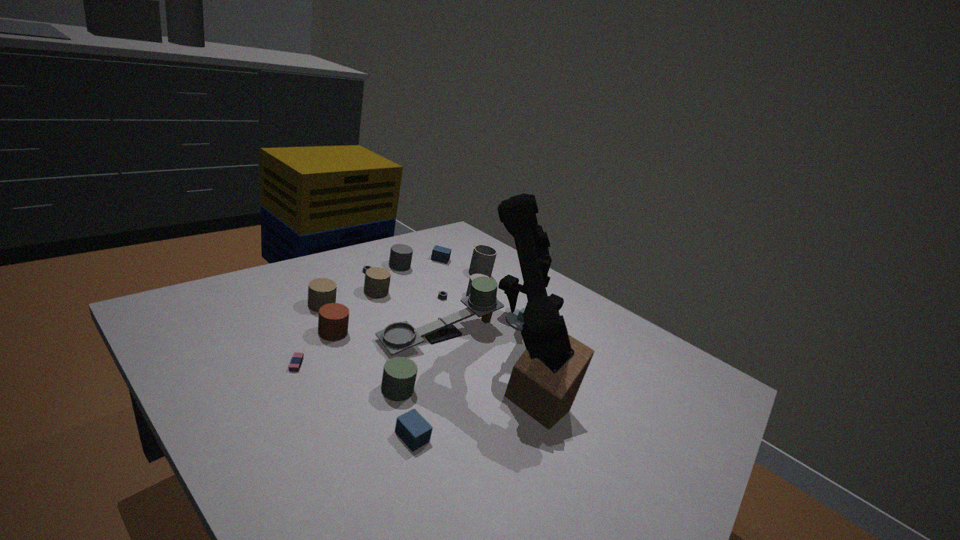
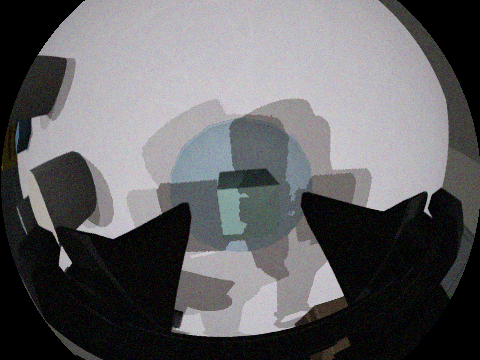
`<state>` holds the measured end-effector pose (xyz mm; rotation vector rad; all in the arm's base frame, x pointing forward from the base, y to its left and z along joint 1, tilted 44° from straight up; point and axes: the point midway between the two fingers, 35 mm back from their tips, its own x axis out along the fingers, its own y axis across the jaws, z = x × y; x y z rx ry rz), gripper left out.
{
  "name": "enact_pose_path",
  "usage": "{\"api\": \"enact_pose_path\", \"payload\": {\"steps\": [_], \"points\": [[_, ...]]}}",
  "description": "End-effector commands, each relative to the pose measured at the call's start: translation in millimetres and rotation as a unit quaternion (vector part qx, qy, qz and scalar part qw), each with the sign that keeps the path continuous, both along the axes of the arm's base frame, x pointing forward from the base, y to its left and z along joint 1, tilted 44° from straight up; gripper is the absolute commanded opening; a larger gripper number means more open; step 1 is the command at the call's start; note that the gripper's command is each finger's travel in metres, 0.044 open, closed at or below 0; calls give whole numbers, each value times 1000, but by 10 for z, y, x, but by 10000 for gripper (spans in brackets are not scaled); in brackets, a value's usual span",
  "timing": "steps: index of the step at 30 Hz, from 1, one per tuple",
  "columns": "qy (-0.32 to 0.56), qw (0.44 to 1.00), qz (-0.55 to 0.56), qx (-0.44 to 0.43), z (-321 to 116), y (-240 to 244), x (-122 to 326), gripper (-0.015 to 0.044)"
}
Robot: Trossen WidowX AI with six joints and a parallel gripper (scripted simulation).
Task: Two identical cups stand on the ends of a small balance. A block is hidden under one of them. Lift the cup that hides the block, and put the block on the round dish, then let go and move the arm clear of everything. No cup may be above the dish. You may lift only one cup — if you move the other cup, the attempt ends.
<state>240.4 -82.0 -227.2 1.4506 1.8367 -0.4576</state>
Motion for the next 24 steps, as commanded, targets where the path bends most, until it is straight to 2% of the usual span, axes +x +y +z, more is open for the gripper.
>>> {"api": "enact_pose_path", "payload": {"steps": [1,3,10,14,24], "points": [[-2,1000,0,-2,194,-199,40,440],[-2,1000,-1,-2,387,-371,54,440],[-2,1000,-2,-2,430,-409,57,440],[-4,1000,-5,-4,731,-682,79,440],[-4,1000,-6,-5,751,-699,79,440]]}}
